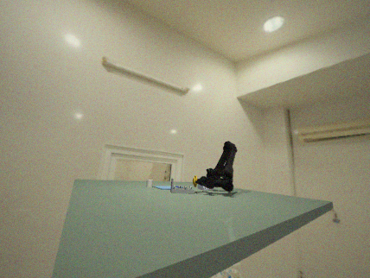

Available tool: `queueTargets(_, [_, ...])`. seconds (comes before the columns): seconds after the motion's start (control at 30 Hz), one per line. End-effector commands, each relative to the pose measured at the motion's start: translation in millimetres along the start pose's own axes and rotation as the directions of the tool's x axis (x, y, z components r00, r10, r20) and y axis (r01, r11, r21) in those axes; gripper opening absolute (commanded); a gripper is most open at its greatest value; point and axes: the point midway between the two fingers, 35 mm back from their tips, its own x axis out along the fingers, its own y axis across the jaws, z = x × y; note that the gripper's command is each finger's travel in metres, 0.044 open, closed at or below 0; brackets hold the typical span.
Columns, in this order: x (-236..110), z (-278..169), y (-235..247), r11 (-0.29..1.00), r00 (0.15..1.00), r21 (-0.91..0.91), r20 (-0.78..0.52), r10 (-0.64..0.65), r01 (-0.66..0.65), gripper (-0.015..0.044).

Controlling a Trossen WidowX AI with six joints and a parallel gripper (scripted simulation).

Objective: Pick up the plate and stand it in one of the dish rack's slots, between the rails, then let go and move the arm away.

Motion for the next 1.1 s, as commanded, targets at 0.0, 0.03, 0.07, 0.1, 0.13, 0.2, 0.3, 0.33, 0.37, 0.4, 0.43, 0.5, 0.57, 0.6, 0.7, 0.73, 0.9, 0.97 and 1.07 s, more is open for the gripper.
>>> queueTargets(0.0, [5.7,0.2,-0.8,1.000,1.000,-0.002,-0.001,0.000,0.000,0.0000])
queueTargets(0.03, [7.7,0.2,-0.7,1.000,1.000,-0.001,-0.001,0.000,0.000,0.0000])
queueTargets(0.07, [9.6,0.3,-0.5,1.000,1.000,0.000,0.000,0.000,0.000,0.0000])
queueTargets(0.1, [11.1,0.4,-0.4,1.000,1.000,0.000,0.000,0.000,0.000,0.0000])
queueTargets(0.13, [12.0,0.5,-0.4,1.000,1.000,0.000,0.000,0.001,-0.001,0.0000])
queueTargets(0.2, [12.3,0.6,-0.3,1.000,1.000,0.000,0.000,0.001,-0.001,0.0000])
queueTargets(0.3, [14.3,0.4,-0.3,1.000,1.000,0.001,0.000,0.000,0.000,0.0000])
queueTargets(0.33, [16.2,0.3,-0.3,1.000,1.000,0.002,0.000,0.000,0.000,0.0000])
queueTargets(0.37, [18.4,0.3,-0.2,1.000,1.000,0.003,0.000,0.000,0.000,0.0000])
queueTargets(0.4, [20.6,0.3,-0.1,1.000,1.000,0.004,0.001,0.000,0.000,0.0000])
queueTargets(0.43, [22.8,0.4,-0.1,1.000,1.000,0.005,0.001,0.001,-0.001,0.0000])
queueTargets(0.5, [25.4,0.6,0.0,1.000,1.000,0.006,0.002,0.001,-0.001,0.0000])
queueTargets(0.57, [25.7,0.7,0.1,1.000,1.000,0.006,0.002,0.002,-0.002,0.0000])
queueTargets(0.6, [26.4,0.6,0.0,1.000,1.000,0.007,0.002,0.002,-0.002,0.0000])
queueTargets(0.7, [32.3,0.4,-0.1,1.000,1.000,0.013,0.002,0.003,-0.003,0.0000])
queueTargets(0.73, [34.7,0.5,-0.2,1.000,1.000,0.015,0.003,0.004,-0.004,0.0000])
queueTargets(0.9, [37.9,0.7,-0.2,1.000,1.000,0.018,0.004,0.005,-0.005,0.0000])
queueTargets(0.97, [40.1,0.7,-0.6,1.000,1.000,0.022,0.004,0.006,-0.006,0.0000])
queueTargets(1.07, [43.6,0.7,-1.2,1.000,1.000,0.028,0.006,0.008,-0.008,0.0000])
